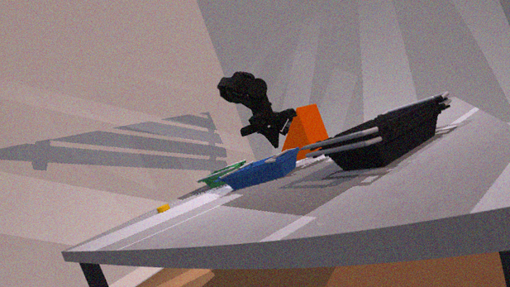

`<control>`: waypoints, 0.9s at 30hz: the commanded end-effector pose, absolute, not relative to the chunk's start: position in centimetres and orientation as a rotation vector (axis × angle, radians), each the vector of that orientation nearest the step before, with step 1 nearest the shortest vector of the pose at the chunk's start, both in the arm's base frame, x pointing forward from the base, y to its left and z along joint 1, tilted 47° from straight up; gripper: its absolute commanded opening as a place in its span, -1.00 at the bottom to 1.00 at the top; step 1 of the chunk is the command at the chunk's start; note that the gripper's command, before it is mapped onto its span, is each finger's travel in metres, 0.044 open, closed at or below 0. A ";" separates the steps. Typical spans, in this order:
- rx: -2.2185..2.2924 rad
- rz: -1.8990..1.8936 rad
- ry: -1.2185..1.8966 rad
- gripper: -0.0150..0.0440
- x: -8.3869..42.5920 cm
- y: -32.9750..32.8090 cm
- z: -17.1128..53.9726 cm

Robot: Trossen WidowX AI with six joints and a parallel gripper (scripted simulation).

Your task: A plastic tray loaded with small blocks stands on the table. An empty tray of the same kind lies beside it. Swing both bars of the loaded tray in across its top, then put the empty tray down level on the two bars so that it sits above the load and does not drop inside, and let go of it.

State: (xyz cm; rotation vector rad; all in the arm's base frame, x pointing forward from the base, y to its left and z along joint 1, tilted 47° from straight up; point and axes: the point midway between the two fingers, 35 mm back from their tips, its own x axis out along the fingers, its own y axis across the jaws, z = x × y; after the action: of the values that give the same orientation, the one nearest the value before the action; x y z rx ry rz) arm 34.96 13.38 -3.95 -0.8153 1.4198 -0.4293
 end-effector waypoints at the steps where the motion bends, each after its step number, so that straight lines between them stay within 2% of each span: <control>1: -0.815 -0.429 1.420 -0.49 35.0 13.4 -4.0; 18: -0.815 -0.429 1.420 -0.49 35.0 13.4 -4.0; 27: -0.814 -0.428 1.420 0.31 35.0 14.3 -3.2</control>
State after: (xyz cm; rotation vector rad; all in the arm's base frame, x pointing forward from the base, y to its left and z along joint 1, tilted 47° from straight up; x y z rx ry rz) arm 34.95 13.50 -3.76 -0.8184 1.4213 -0.4301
